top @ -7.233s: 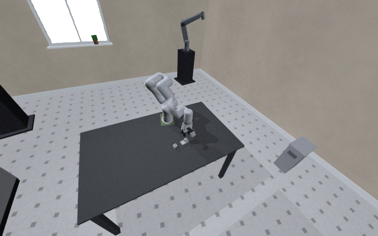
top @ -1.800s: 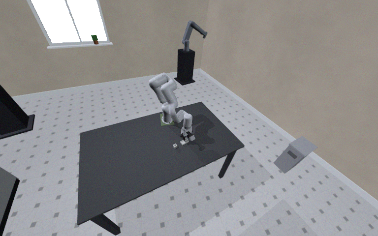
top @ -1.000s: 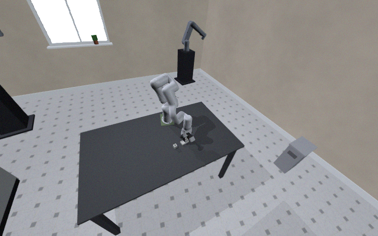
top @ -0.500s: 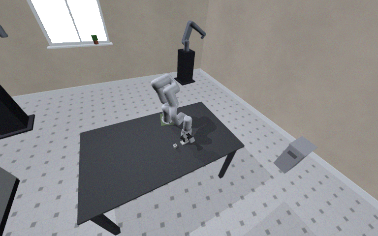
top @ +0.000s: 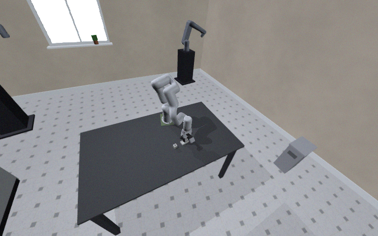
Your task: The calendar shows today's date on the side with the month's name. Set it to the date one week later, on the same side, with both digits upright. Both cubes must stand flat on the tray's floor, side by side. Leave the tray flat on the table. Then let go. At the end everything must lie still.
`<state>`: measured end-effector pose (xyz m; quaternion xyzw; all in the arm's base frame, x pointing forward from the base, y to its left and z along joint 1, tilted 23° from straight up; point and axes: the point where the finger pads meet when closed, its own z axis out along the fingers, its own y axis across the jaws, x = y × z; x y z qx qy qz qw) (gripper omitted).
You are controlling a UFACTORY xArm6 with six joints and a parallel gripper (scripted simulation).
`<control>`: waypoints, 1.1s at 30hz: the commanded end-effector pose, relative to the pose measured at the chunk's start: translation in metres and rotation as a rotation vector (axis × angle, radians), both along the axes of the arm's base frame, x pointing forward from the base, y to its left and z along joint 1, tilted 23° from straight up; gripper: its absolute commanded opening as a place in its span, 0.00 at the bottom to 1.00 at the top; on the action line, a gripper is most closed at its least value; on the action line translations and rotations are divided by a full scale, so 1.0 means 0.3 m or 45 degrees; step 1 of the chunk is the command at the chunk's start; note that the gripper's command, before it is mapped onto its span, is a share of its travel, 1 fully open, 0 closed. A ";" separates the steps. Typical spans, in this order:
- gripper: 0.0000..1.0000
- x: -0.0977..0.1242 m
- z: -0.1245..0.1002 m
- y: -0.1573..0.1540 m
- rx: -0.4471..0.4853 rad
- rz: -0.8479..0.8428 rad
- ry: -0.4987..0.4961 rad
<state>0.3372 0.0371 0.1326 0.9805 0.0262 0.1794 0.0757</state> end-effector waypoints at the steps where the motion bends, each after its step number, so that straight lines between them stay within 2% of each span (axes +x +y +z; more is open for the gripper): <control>1: 0.49 0.003 0.004 0.001 0.001 0.000 -0.004; 14: 0.49 0.003 0.004 0.001 0.001 0.000 -0.004; 15: 0.29 0.003 0.004 0.001 0.001 0.000 -0.004; 33: 0.29 0.003 0.004 0.001 0.001 0.000 -0.004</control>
